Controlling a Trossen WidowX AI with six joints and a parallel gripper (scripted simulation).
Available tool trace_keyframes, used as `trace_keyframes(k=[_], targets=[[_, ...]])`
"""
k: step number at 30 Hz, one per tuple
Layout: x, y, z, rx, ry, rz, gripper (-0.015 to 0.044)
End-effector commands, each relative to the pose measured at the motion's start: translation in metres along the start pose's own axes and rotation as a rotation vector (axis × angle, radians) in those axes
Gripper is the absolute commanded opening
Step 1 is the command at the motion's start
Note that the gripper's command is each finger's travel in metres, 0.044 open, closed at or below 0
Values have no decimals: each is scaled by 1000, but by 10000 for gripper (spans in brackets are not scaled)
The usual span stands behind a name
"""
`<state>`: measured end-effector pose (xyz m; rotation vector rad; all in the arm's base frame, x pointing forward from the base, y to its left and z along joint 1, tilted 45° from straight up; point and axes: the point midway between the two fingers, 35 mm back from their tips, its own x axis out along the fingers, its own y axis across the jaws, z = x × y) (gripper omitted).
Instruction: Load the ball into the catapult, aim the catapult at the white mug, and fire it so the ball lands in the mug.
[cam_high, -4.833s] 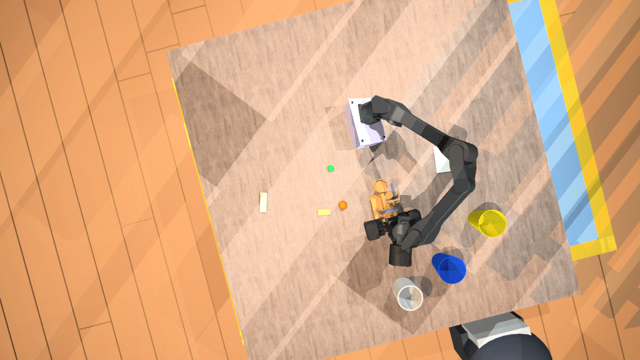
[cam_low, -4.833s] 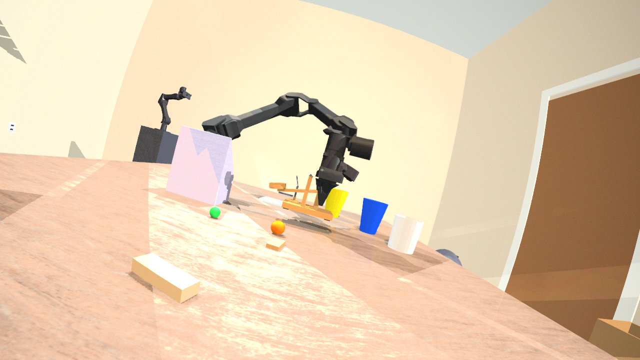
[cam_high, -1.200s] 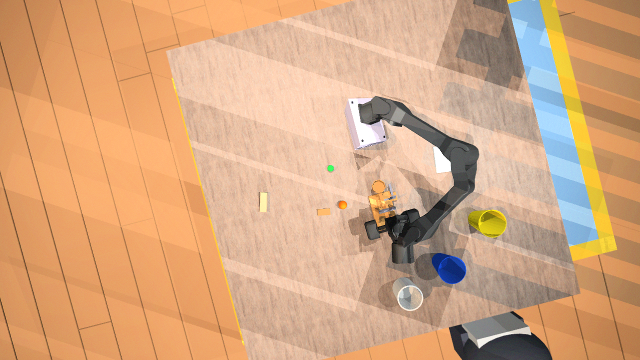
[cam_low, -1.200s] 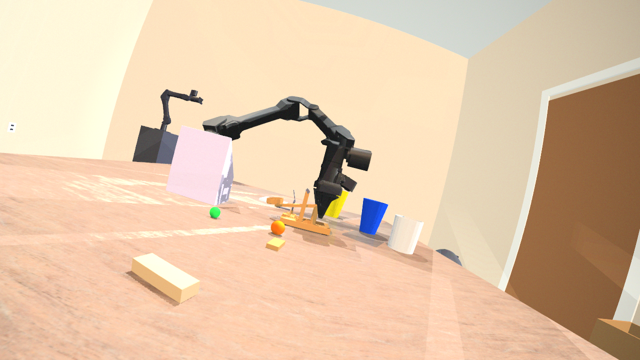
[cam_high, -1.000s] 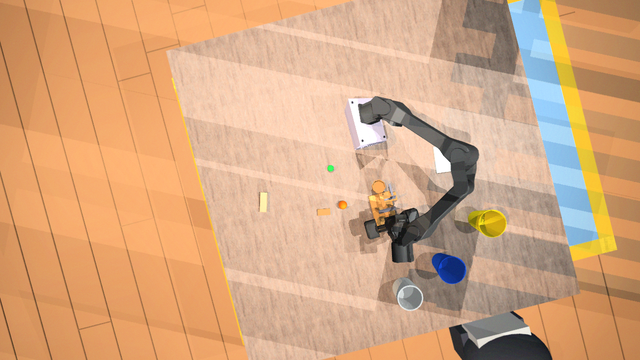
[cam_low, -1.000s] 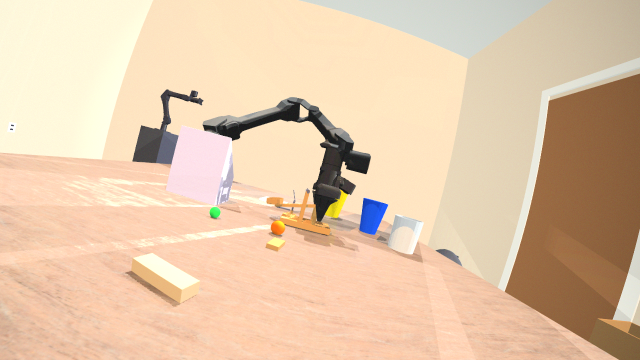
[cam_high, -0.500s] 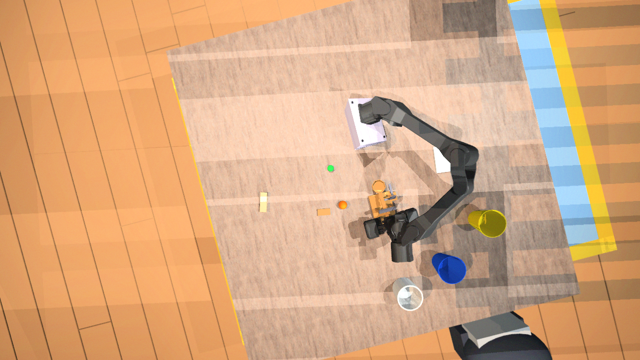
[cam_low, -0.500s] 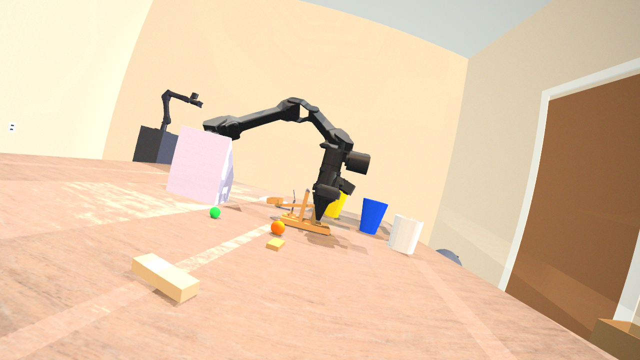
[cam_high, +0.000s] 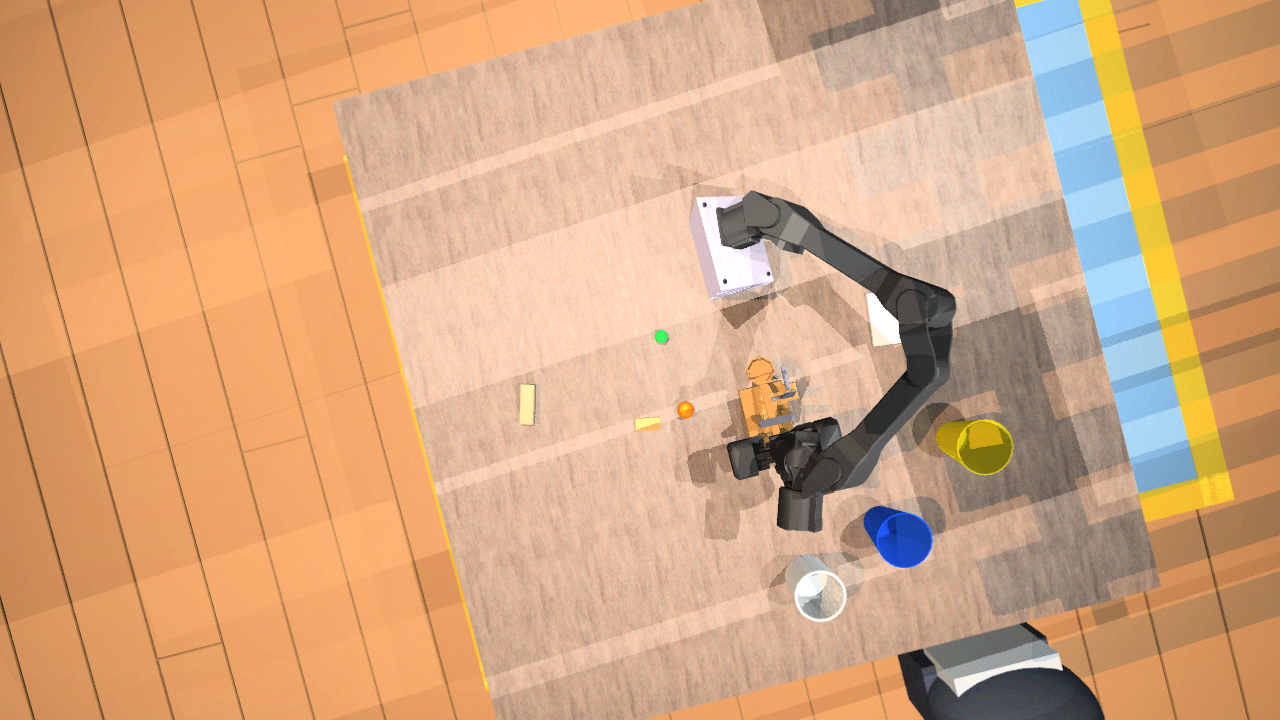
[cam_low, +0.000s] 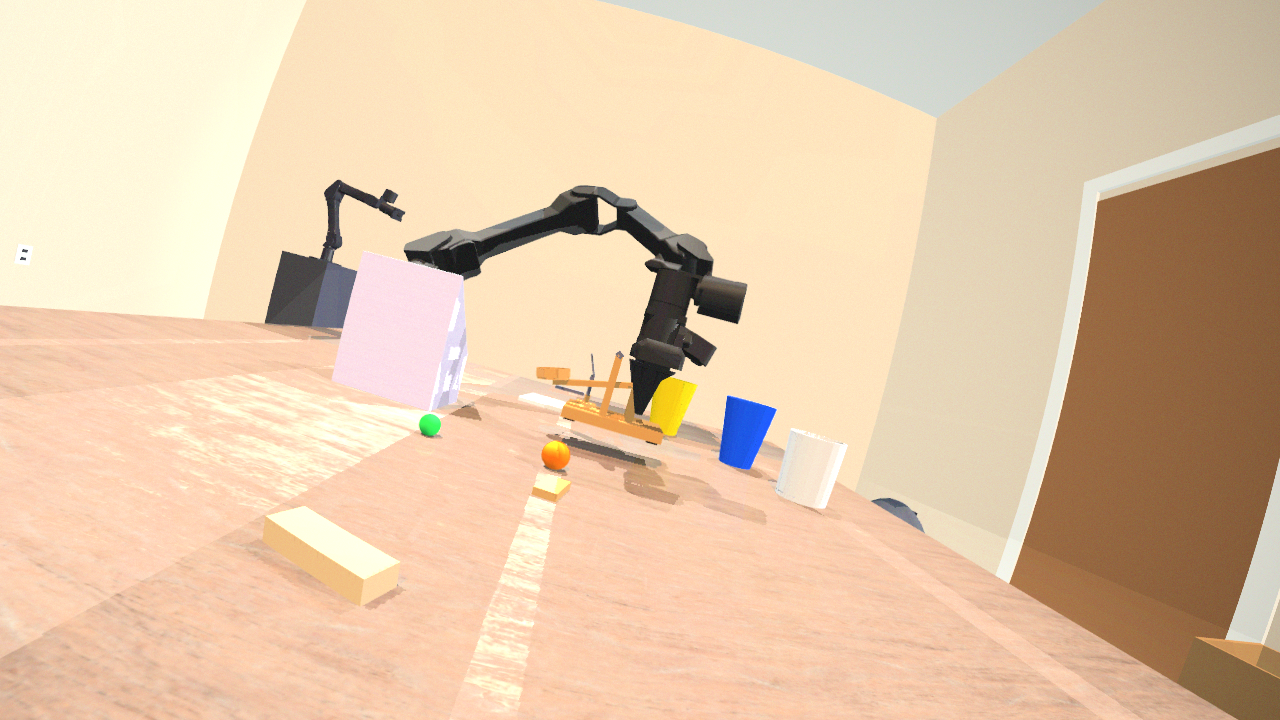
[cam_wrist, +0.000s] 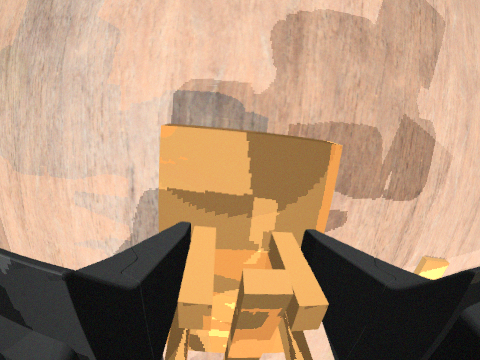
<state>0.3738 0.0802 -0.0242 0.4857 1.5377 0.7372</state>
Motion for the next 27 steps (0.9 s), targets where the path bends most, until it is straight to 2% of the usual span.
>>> trace_keyframes(k=[1,27], targets=[[-12,3,5,-17,-18,-9,0],[29,1,6,-7,-17,-1,0]])
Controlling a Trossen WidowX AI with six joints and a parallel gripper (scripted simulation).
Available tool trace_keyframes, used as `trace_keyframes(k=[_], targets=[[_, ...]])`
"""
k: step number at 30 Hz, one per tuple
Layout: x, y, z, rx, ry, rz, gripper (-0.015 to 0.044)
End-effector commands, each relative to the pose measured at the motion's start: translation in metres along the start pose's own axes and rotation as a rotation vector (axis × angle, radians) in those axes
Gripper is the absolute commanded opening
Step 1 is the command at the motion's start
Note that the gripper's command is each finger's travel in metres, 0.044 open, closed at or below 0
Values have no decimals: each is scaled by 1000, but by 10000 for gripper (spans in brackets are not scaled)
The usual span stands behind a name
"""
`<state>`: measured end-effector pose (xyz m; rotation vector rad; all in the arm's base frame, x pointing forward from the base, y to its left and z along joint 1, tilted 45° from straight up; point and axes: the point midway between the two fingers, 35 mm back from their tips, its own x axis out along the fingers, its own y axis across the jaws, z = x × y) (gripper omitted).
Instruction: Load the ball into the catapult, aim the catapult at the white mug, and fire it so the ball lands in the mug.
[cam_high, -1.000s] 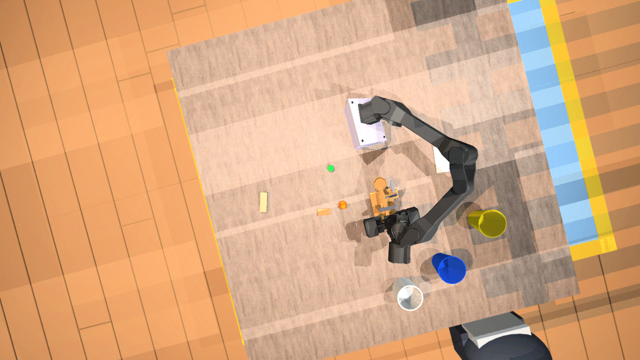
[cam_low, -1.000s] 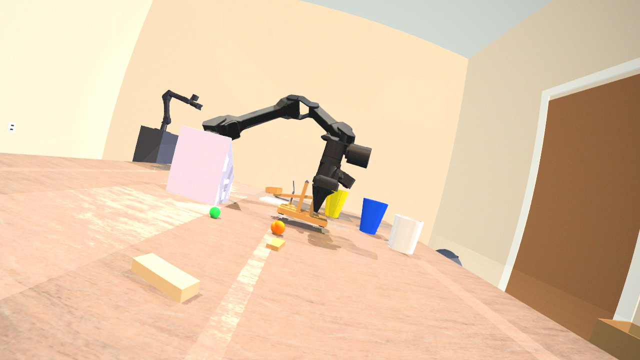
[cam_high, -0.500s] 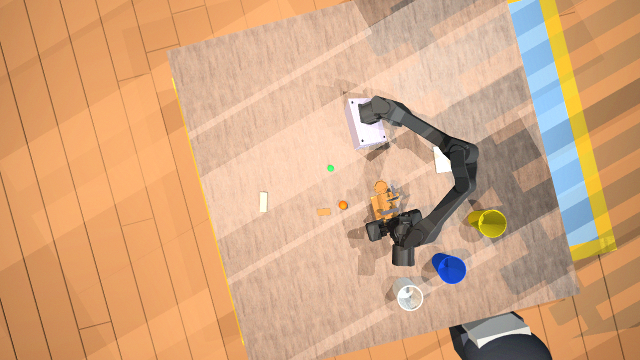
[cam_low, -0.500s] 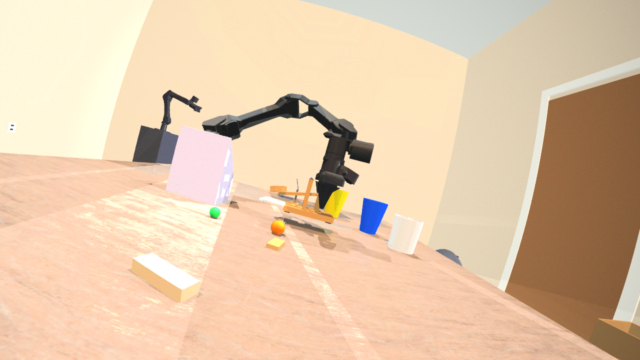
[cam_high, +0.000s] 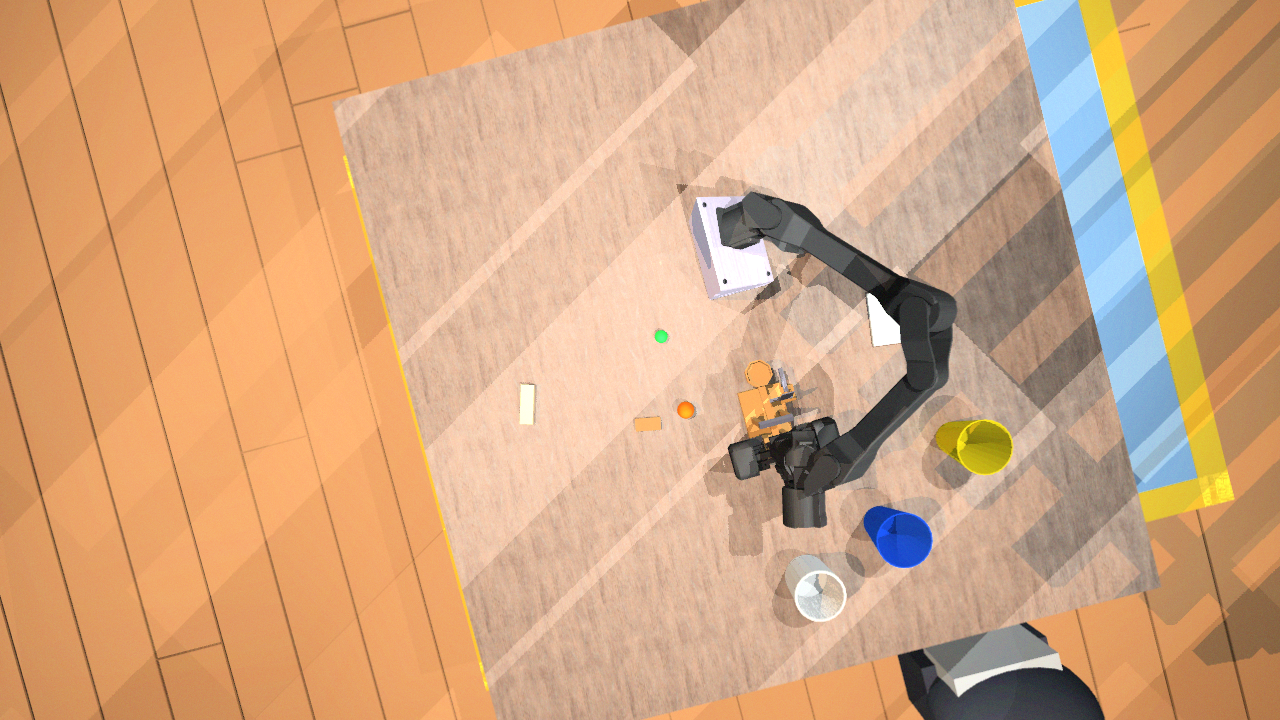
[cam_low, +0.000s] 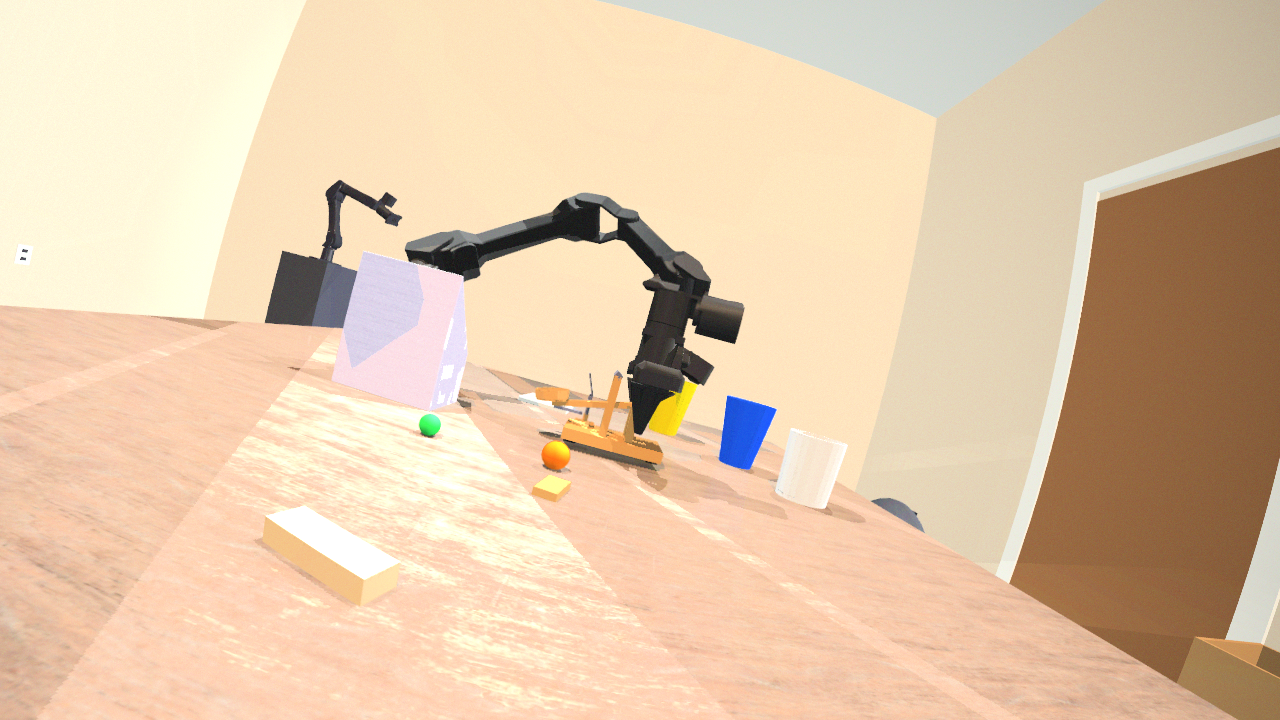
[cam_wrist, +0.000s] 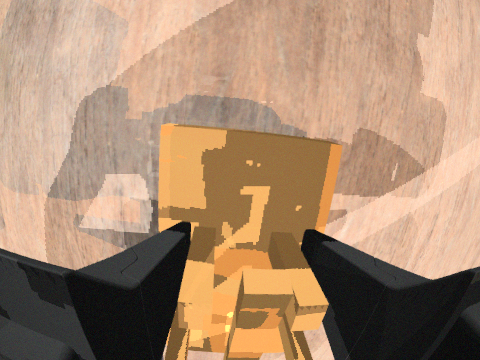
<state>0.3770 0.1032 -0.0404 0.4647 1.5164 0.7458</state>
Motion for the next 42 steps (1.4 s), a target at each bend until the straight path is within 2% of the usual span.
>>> trace_keyframes(k=[1,12,25,27,29,33,36,37,42], targets=[[4,-3,-1,19,-5,6,0],[10,0,0,2,0,2,0],[10,0,0,2,0,2,341],[-1,-1,1,3,0,0,394],[-31,-2,3,4,0,-3,440],[-87,-2,-1,5,2,-2,440],[-90,-2,-1,5,2,-1,440],[-75,-7,-2,25,2,6,440],[-84,-7,-1,24,0,4,440]])
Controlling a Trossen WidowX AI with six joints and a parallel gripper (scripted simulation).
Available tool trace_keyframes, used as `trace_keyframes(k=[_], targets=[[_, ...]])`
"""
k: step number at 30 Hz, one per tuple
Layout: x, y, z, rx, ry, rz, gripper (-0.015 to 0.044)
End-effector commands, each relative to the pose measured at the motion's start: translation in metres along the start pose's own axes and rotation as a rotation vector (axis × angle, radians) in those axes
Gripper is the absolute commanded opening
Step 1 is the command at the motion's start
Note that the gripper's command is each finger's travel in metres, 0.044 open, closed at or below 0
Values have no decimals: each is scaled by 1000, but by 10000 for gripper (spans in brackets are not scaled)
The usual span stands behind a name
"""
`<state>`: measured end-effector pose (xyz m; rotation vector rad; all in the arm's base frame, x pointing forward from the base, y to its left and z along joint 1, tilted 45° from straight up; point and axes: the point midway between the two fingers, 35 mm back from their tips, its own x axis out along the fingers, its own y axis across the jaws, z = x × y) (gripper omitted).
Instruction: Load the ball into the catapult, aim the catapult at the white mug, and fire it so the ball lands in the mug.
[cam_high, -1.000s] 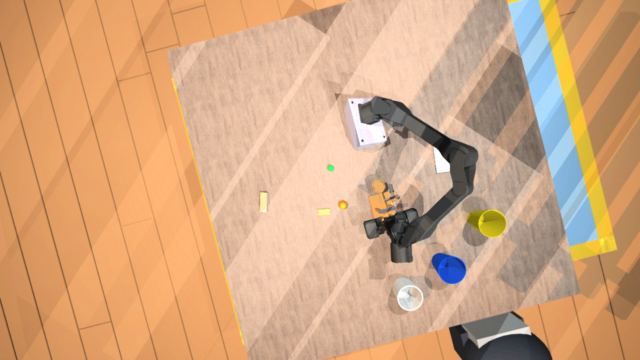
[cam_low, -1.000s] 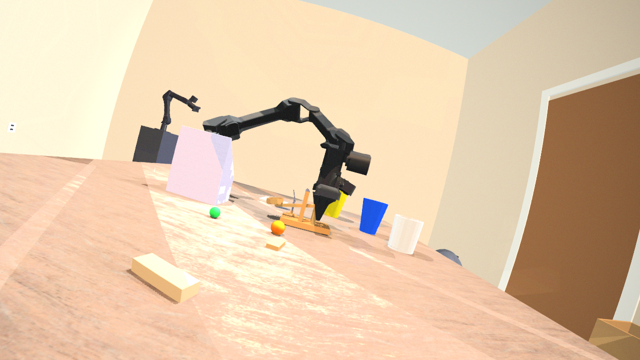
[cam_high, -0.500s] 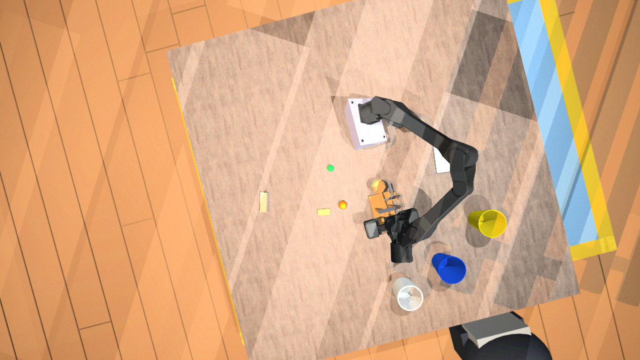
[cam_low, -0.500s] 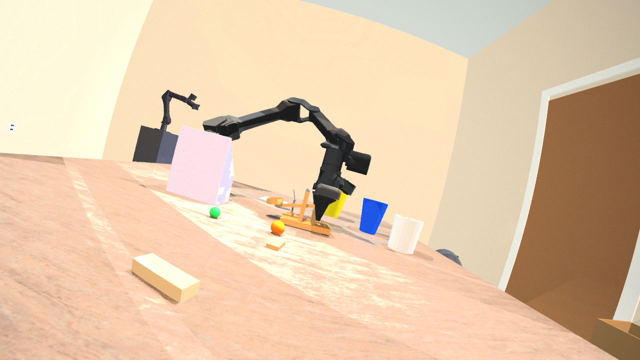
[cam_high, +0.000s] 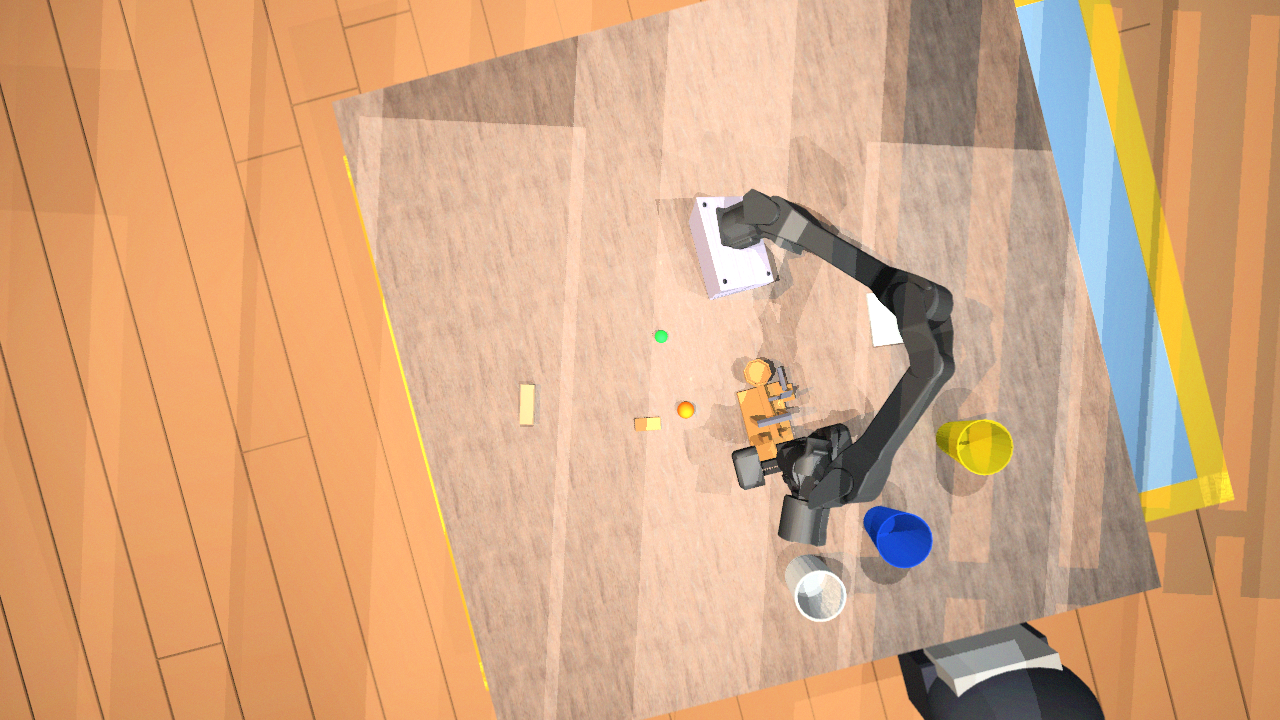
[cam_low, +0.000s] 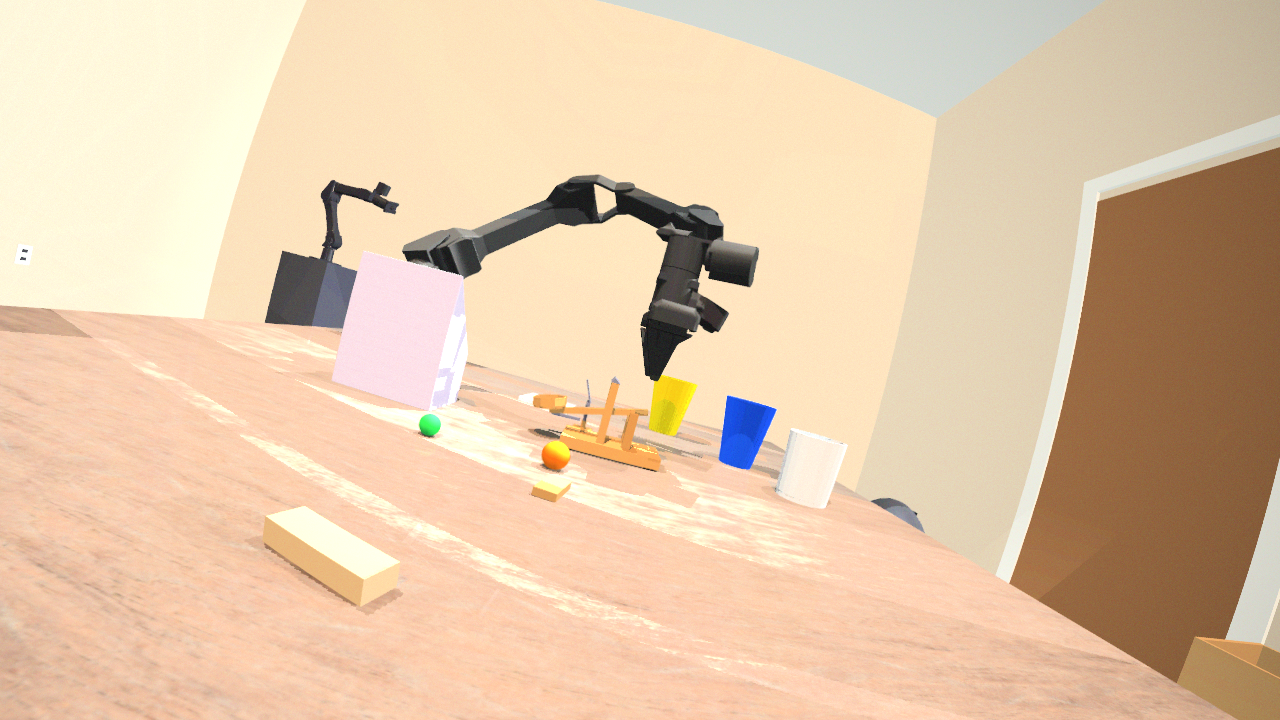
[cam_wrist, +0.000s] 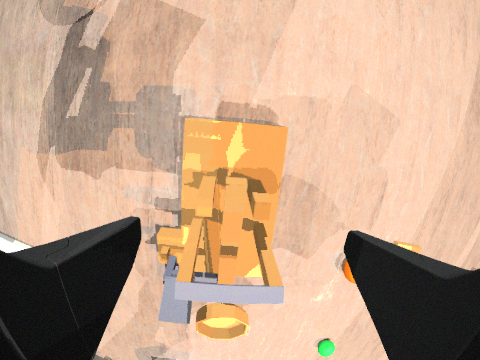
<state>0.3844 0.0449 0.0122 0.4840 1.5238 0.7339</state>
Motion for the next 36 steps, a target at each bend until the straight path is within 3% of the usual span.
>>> trace_keyframes(k=[1,6,7,12,19,36], targets=[[-16,-2,1,3,-2,-2,440],[-64,-3,1,-1,-13,-6,440],[-39,-2,-1,4,5,5,414],[0,-67,-27,4,1,-2,300],[54,-134,-87,4,-1,-4,300],[76,-140,-94,3,-1,-4,300]])
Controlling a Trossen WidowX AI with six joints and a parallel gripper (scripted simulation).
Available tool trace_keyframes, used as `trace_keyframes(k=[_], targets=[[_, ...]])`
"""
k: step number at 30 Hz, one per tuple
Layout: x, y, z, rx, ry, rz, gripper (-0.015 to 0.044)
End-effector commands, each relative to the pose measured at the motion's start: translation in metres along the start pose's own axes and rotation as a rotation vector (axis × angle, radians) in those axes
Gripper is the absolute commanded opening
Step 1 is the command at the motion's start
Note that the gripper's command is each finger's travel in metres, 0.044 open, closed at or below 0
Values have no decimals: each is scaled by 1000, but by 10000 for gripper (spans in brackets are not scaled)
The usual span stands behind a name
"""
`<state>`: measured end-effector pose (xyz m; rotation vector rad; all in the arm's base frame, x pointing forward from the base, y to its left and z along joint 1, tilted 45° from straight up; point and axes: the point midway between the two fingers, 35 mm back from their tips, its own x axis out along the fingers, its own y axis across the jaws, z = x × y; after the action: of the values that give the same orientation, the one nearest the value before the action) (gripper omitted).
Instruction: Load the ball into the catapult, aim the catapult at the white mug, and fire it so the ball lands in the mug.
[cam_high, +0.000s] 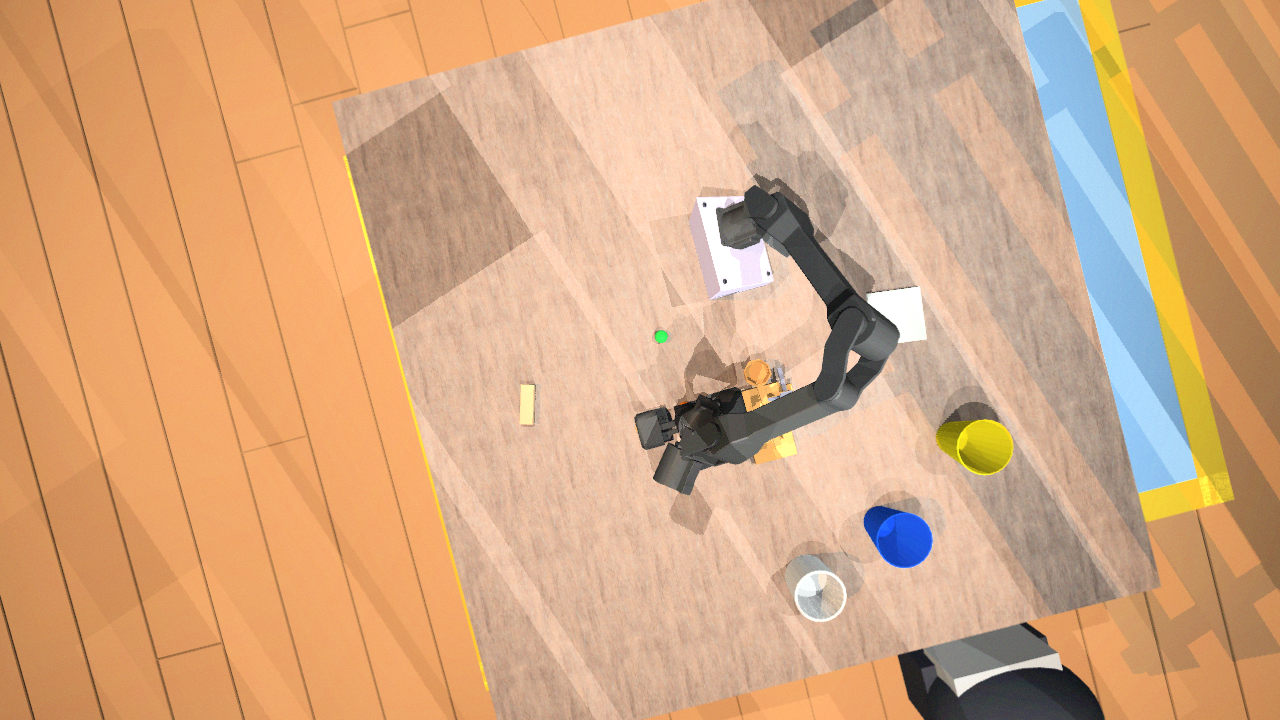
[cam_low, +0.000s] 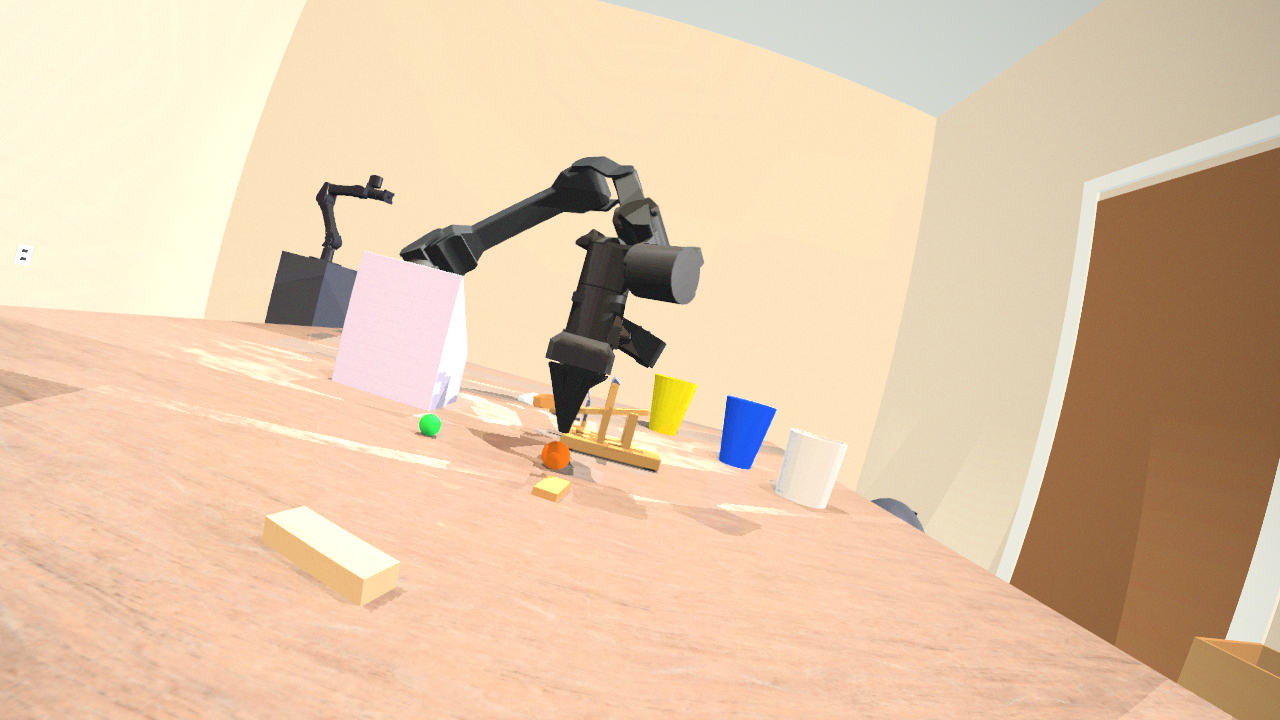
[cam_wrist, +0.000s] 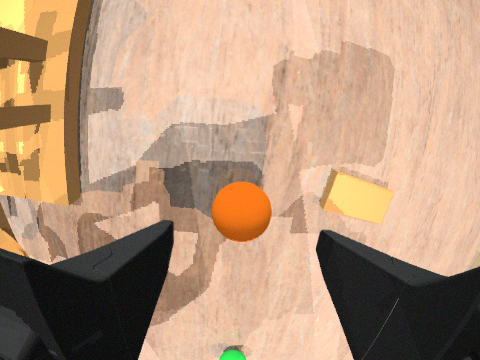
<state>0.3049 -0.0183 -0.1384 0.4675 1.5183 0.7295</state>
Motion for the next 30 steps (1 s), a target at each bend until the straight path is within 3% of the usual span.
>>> trace_keyframes(k=[1,24,30], targets=[[7,0,-3,13,2,10,300],[42,1,-4,13,2,11,300],[42,1,-4,13,2,11,142]])
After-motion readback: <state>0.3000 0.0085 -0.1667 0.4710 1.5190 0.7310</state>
